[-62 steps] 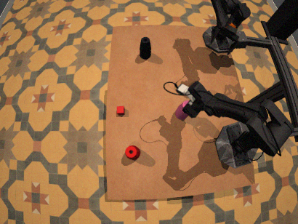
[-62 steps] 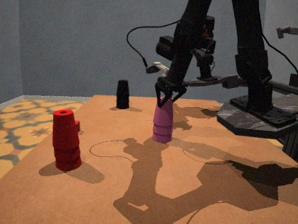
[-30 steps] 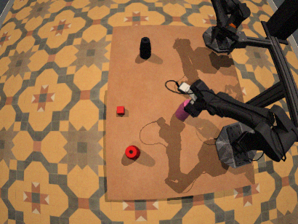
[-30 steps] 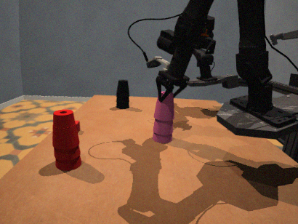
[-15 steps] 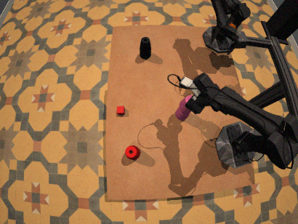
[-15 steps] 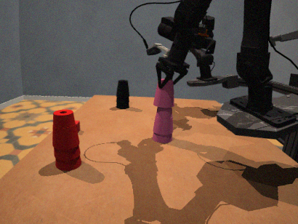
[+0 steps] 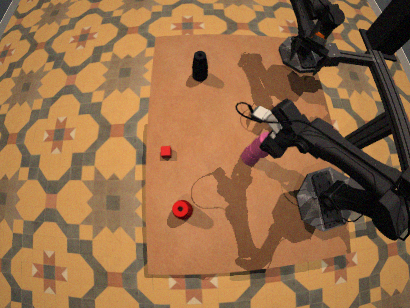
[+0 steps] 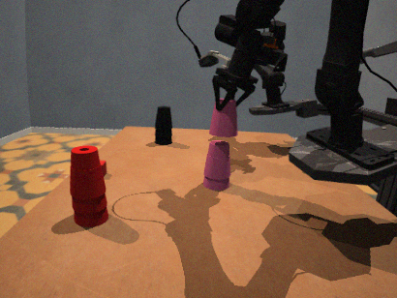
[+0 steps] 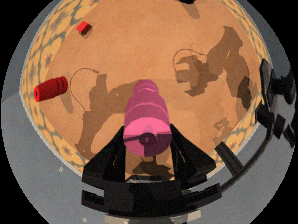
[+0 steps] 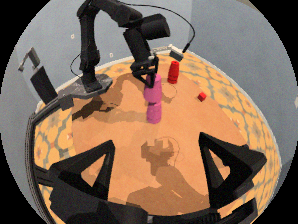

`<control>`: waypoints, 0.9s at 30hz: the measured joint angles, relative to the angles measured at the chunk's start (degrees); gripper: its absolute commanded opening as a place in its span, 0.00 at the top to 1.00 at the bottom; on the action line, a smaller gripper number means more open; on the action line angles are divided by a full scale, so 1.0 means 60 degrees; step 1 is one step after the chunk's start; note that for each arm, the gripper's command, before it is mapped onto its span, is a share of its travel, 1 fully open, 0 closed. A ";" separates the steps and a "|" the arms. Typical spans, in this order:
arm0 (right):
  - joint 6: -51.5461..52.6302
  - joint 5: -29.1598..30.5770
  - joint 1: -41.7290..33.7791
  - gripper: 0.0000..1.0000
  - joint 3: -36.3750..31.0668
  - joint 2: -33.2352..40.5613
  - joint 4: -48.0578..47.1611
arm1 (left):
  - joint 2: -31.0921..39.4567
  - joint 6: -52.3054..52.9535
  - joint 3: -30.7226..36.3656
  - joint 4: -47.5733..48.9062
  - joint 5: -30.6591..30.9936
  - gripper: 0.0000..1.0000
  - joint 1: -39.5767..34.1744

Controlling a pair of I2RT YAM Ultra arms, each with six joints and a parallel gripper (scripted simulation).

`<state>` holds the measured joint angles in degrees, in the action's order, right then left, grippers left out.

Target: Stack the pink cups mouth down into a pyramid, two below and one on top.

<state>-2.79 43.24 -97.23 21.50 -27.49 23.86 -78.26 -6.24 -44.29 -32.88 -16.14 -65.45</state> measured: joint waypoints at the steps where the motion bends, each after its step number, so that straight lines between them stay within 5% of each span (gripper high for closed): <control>1: 0.0000 0.0000 0.0000 0.00 0.0000 0.0000 0.0000 | 0.0215 -0.0044 0.0186 -0.0044 -0.0022 1.00 -0.0040; 14: 0.0000 0.0000 0.0000 0.00 0.0000 0.0000 0.0000 | 0.2652 -0.0605 0.1832 -0.1118 -0.0226 1.00 -0.0725; 27: 0.0000 0.0000 0.0000 0.00 0.0000 0.0000 0.0000 | 0.2881 -0.0586 0.2269 -0.0827 -0.0240 1.00 -0.0805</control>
<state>-2.79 43.24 -97.23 21.50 -27.49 23.86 -60.97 -9.76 -30.68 -37.85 -17.58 -70.28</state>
